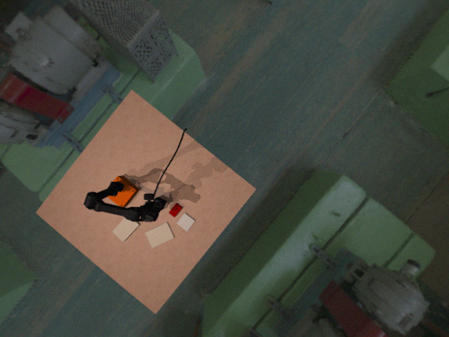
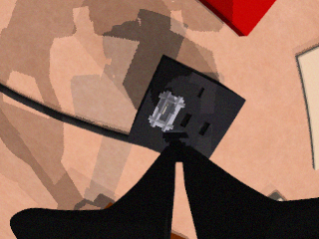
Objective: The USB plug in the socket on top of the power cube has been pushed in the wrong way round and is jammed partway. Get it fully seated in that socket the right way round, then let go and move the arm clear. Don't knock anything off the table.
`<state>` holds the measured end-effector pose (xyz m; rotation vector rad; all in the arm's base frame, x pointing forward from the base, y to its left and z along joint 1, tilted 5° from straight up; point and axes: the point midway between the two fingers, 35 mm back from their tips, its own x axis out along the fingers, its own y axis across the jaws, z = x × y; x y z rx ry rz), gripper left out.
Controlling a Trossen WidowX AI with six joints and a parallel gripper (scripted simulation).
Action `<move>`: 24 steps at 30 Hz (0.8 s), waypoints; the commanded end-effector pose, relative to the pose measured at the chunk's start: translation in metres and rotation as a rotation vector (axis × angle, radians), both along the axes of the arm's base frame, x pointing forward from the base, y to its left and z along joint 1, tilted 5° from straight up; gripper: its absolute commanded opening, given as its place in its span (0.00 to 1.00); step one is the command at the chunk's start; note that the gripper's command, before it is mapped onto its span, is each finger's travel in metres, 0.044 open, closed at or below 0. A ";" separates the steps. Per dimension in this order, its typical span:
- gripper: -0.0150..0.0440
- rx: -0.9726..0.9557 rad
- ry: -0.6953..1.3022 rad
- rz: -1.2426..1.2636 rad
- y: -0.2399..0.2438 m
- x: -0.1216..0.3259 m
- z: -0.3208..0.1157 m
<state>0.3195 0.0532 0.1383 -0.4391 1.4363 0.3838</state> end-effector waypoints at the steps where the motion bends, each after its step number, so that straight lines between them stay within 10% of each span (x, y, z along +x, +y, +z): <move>1: 0.25 -0.011 0.001 0.109 0.000 0.000 0.000; 24: 0.25 -0.070 0.007 0.709 0.000 0.000 0.000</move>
